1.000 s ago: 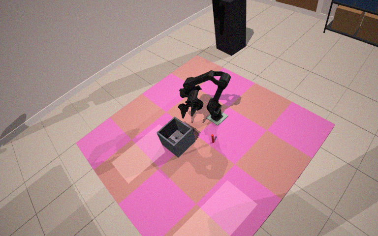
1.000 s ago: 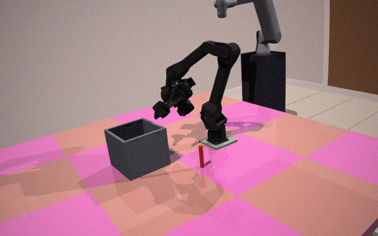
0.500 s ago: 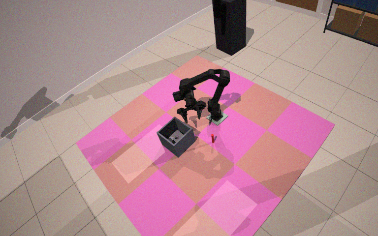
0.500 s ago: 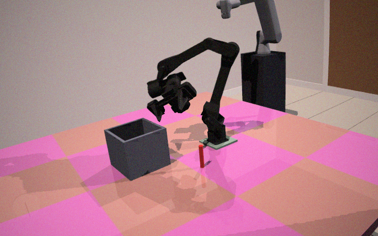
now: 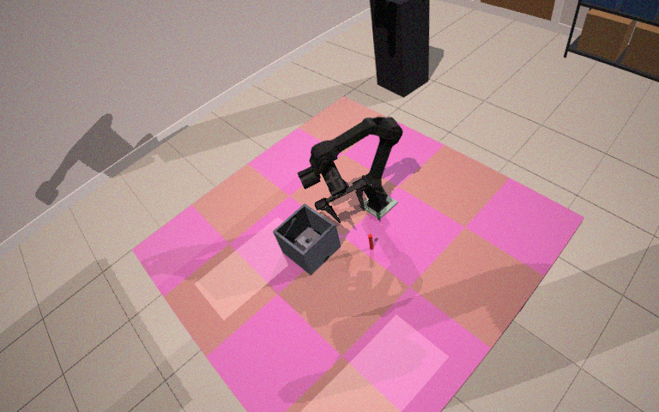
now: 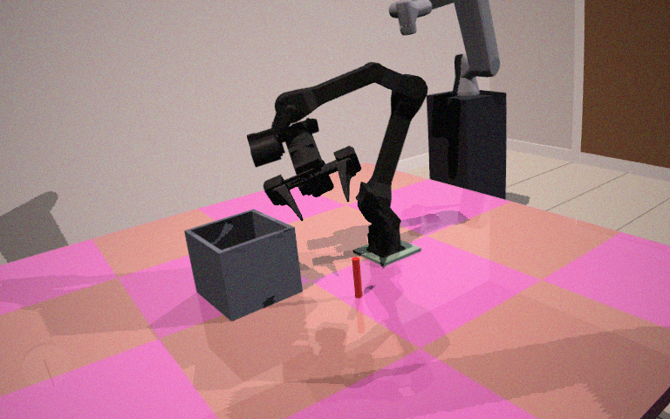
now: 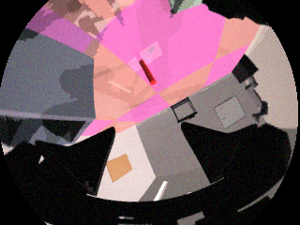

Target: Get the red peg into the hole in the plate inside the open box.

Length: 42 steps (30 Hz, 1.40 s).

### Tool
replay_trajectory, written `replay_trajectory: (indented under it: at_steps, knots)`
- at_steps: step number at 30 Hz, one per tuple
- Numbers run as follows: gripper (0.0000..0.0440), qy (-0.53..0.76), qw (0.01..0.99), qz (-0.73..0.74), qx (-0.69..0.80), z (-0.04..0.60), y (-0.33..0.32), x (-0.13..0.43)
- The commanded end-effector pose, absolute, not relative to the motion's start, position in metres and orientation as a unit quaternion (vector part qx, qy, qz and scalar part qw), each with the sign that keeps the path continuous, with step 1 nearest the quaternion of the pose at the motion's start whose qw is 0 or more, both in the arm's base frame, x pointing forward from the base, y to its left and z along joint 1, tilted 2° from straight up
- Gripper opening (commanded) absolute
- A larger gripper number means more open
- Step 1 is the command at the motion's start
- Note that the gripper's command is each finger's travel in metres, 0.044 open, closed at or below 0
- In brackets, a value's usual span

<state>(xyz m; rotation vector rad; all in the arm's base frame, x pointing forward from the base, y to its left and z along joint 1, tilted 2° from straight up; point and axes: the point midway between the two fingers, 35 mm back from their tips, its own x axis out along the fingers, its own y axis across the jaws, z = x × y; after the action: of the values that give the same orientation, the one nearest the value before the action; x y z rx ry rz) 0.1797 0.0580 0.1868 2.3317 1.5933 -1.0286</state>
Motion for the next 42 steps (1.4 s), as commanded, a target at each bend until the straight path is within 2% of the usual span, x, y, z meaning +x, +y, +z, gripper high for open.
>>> replay_trajectory:
  at_steps: [1, 22, 42]
  knots:
    - [0.044, 0.558, 0.117, -0.349, 0.744, 0.187, 0.069, 0.174]
    - [0.044, 0.645, 0.356, -0.374, 0.564, 0.163, 0.117, 0.15]
    - [0.044, 0.641, 0.448, -0.397, 0.481, 0.101, 0.128, 0.149]
